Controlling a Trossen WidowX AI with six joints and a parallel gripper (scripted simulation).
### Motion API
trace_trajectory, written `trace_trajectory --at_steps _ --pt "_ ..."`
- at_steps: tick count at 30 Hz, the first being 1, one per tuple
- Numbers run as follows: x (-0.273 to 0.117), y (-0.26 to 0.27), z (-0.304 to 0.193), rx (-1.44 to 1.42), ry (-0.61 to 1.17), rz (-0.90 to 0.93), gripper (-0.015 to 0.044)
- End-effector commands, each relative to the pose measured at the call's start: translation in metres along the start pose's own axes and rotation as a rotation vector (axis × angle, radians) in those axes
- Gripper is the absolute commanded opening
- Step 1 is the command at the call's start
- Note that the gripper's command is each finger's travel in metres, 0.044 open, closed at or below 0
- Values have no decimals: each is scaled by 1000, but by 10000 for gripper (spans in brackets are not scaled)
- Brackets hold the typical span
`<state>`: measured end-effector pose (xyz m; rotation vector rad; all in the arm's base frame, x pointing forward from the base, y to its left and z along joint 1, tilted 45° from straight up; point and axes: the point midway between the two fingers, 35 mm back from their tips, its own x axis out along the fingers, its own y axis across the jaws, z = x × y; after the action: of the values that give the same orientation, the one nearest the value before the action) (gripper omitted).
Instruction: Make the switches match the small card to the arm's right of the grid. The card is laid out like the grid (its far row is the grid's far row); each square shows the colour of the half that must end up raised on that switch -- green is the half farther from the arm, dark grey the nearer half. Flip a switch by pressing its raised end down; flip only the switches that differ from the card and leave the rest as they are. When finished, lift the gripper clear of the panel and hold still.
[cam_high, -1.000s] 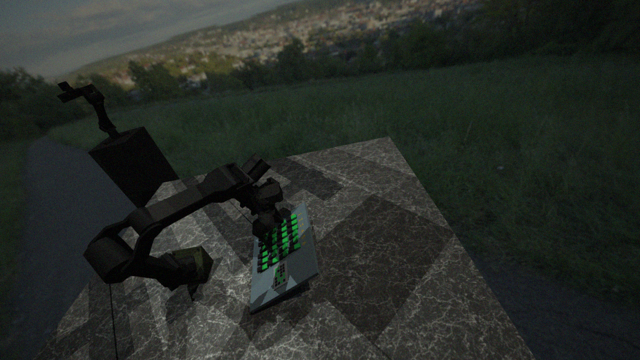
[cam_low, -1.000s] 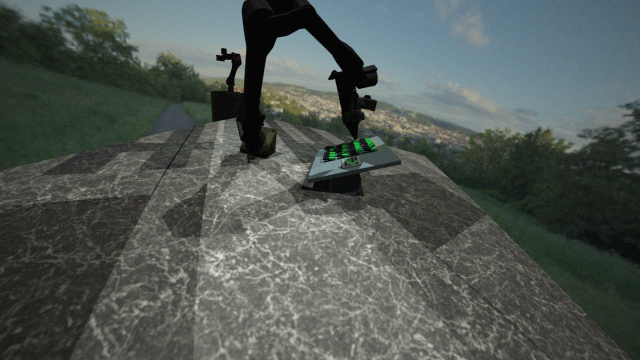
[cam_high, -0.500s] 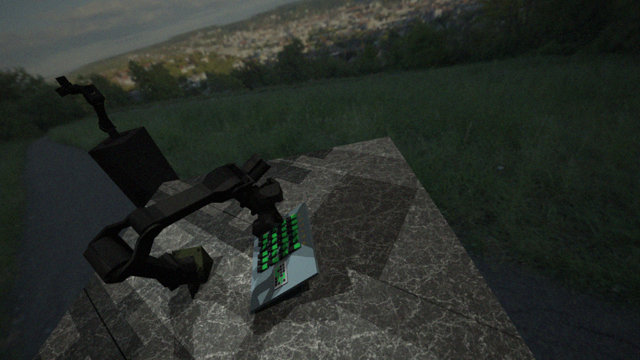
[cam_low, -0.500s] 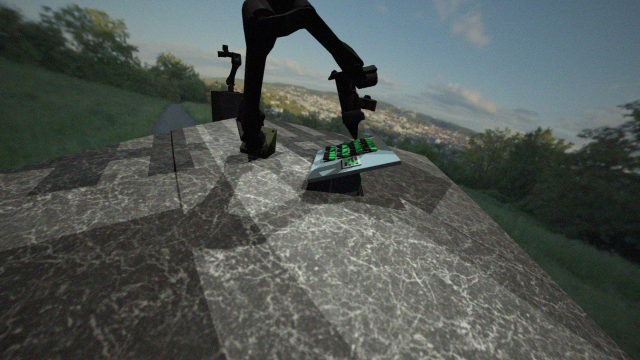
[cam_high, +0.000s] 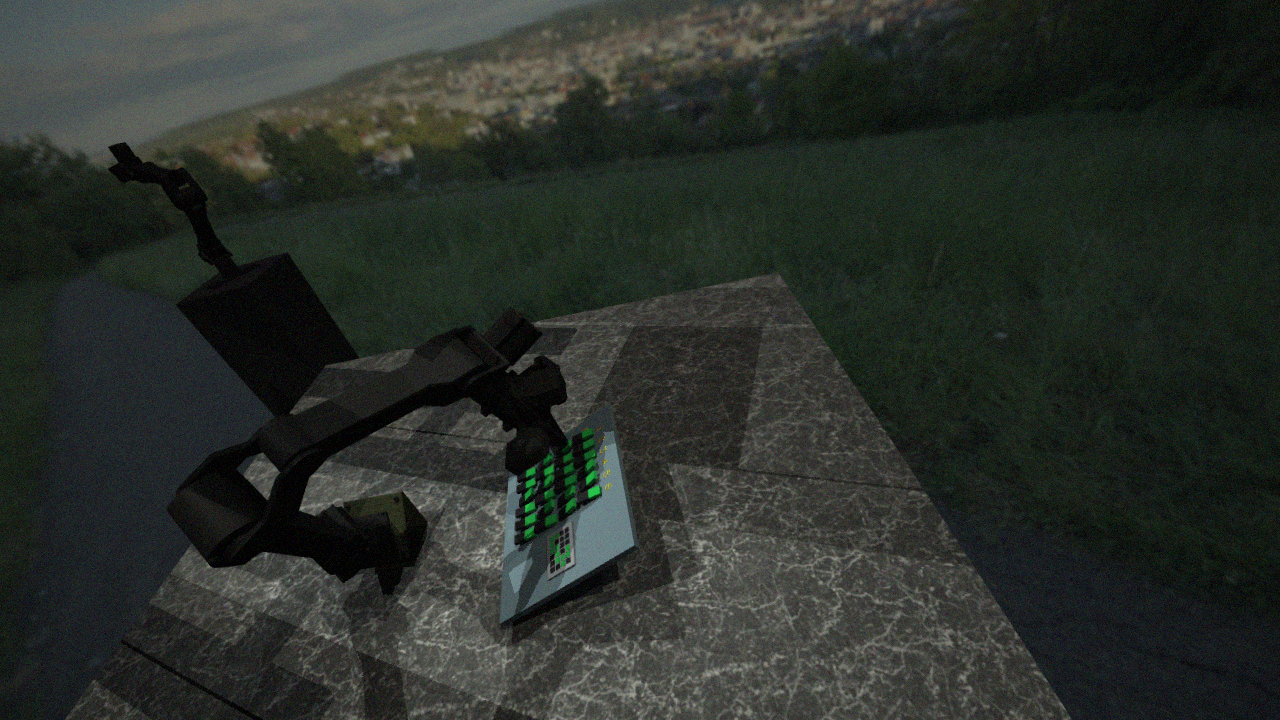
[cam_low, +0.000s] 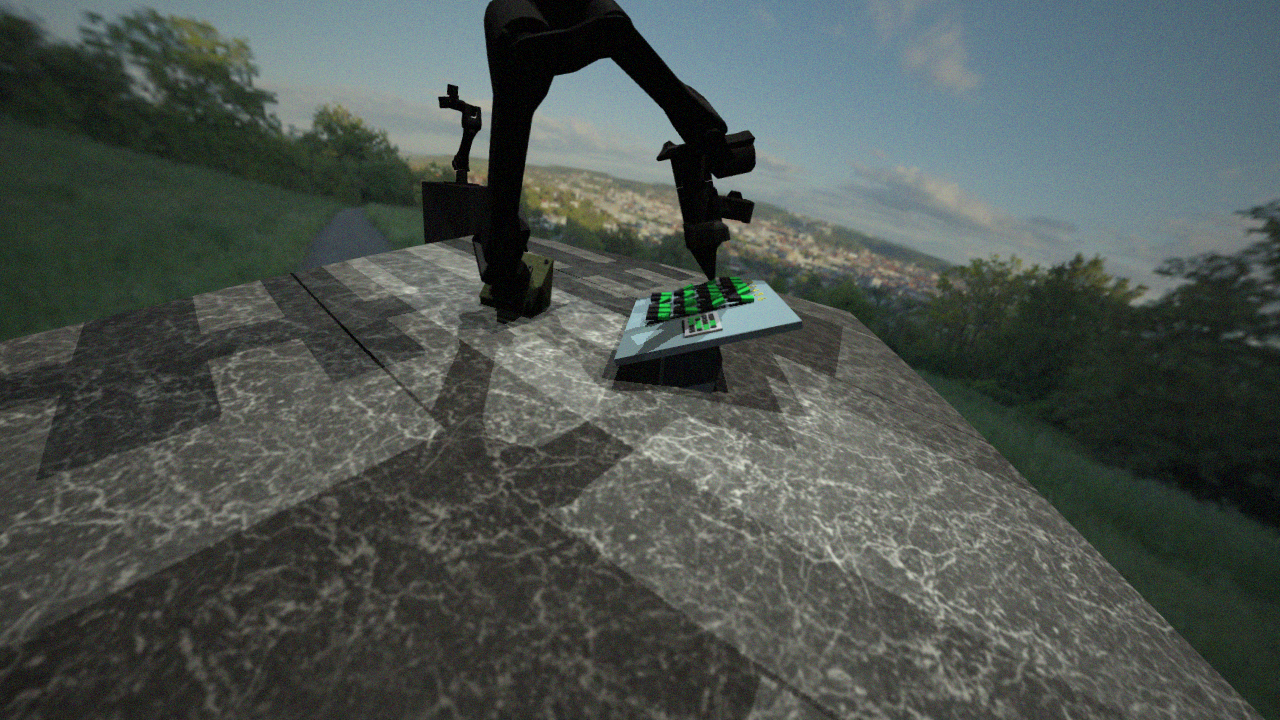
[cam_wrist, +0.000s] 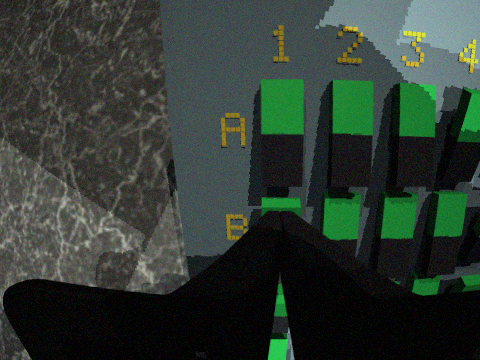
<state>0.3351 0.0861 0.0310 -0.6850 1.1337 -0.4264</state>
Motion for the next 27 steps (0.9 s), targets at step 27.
trace_trajectory --at_steps 27 --pt "5 -1 -1 -7 1 -5 0"
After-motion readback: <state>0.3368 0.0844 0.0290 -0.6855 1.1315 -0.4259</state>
